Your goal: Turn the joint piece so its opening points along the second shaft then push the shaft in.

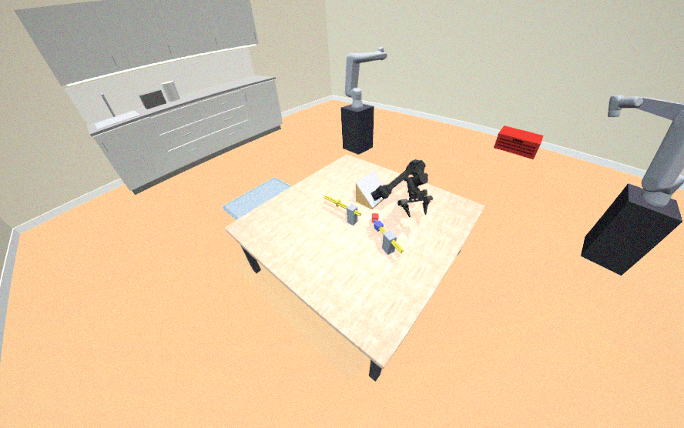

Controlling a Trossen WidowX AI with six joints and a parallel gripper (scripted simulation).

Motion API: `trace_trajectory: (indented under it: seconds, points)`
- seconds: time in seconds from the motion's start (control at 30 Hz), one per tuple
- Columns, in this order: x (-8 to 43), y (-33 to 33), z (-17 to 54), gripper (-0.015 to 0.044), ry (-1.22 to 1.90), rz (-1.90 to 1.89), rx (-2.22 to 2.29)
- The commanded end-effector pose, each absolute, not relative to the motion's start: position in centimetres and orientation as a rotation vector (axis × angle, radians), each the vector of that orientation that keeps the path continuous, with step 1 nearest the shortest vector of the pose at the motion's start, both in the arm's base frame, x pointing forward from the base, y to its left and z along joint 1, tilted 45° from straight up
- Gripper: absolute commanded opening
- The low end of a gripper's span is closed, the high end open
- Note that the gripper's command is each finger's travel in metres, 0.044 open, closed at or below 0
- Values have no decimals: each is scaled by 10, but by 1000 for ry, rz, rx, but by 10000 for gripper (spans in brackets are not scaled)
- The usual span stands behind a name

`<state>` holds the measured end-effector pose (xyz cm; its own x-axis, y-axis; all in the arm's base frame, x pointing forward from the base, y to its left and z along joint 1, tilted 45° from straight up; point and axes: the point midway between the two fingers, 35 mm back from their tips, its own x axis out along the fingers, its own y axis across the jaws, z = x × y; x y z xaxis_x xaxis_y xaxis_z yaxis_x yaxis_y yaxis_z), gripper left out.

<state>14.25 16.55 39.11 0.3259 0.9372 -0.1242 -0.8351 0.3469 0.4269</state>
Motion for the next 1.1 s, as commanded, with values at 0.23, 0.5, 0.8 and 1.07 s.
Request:
trace_trajectory:
  seconds: [0.23,0.5,0.8,1.07]
  points:
    - [197,117,321,440,511,893,149]
    - [209,64,267,440,670,720,33]
    - [180,5,210,440,913,639,-34]
    - [159,-9,197,440,991,663,-21]
